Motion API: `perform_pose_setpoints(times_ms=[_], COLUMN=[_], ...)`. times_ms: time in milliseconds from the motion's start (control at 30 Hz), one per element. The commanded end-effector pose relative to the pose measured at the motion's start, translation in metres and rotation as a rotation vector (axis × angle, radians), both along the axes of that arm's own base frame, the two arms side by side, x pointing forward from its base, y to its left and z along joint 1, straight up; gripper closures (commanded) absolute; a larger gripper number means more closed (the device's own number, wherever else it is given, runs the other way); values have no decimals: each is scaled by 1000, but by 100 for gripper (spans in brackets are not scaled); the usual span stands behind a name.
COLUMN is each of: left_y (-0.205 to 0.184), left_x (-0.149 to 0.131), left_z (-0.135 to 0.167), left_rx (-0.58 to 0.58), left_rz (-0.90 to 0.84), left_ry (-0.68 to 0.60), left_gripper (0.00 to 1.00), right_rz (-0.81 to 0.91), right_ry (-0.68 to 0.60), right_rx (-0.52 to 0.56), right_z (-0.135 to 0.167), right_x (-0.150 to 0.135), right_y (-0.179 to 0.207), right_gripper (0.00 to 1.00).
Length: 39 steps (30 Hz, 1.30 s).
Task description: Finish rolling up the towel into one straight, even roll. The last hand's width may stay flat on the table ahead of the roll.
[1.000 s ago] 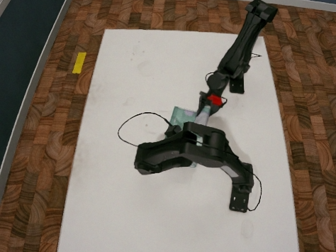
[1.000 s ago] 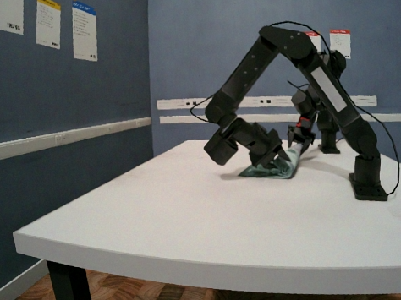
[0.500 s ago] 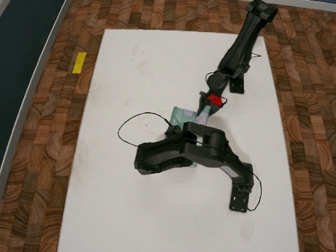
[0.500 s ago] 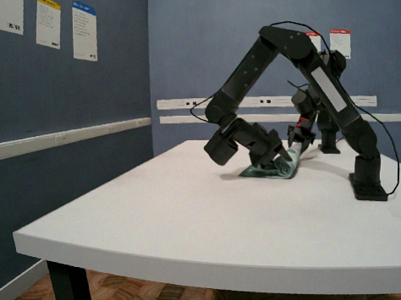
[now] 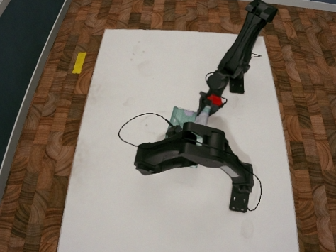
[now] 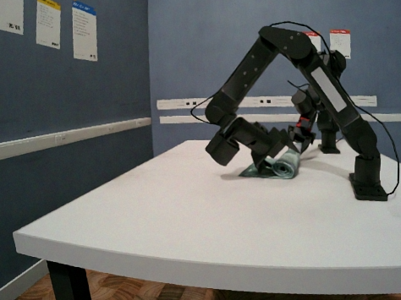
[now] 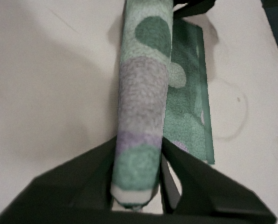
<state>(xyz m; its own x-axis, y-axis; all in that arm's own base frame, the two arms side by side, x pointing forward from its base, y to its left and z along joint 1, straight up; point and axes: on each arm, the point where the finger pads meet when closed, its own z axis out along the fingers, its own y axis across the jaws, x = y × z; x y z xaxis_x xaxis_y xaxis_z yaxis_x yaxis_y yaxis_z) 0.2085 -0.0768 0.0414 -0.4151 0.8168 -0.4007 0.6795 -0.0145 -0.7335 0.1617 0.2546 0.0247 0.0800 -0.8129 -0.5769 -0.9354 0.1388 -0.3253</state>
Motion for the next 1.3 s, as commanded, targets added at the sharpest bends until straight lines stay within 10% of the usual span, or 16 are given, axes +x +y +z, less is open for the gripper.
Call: perform_pose_setpoints(times_ms=[0, 800, 1267], left_y=[1, 38, 14], left_x=[14, 51, 30], left_z=[1, 42, 48], left_rx=[9, 4, -59], left_rz=[-10, -10, -10], left_ry=[-68, -113, -693], left_gripper=[15, 13, 8], right_rz=[-1, -9, -18], right_ry=[-19, 381, 804], right_rx=[37, 109, 184], right_z=[12, 16, 21], right_x=[7, 7, 7], right_y=[14, 14, 14], right_gripper=[66, 66, 66])
